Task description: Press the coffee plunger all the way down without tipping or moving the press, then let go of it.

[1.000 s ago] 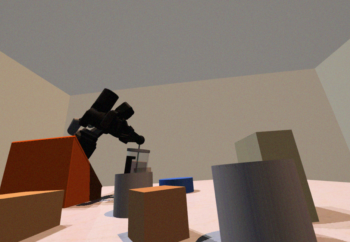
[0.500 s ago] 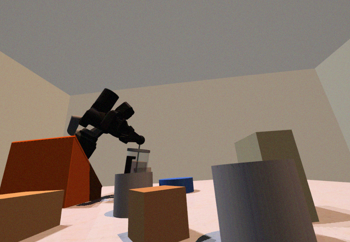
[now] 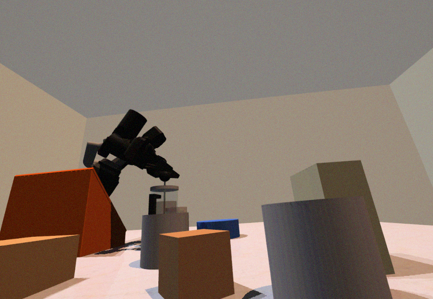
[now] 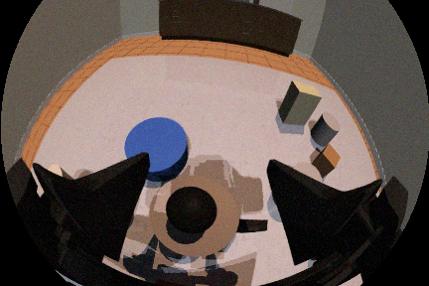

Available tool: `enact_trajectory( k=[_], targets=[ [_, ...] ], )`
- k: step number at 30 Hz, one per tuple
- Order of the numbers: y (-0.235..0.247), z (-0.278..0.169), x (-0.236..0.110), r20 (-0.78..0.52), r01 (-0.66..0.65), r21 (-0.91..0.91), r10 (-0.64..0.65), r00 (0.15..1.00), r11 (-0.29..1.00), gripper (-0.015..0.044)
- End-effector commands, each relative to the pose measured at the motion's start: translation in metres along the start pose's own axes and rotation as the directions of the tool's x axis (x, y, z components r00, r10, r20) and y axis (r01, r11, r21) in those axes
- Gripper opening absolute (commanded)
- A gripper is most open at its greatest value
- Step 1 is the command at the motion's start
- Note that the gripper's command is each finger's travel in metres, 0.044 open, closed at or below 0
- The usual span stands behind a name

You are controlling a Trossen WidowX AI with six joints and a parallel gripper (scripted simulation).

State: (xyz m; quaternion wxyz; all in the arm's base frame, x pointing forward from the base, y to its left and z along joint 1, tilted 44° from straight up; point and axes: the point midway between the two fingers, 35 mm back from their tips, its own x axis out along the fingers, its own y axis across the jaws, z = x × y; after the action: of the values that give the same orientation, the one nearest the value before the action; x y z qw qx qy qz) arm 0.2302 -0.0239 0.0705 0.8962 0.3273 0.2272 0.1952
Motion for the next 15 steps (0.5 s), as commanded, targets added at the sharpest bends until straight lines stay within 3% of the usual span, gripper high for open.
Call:
enact_trajectory(
  k=[1,15],
  targets=[
    [-0.001,0.003,0.000,0.004,0.004,-0.014,-0.004,1.000,1.000,0.0440],
    [-0.013,0.029,-0.022,-0.020,0.050,-0.014,-0.050,0.999,0.999,0.0440]
  ],
)
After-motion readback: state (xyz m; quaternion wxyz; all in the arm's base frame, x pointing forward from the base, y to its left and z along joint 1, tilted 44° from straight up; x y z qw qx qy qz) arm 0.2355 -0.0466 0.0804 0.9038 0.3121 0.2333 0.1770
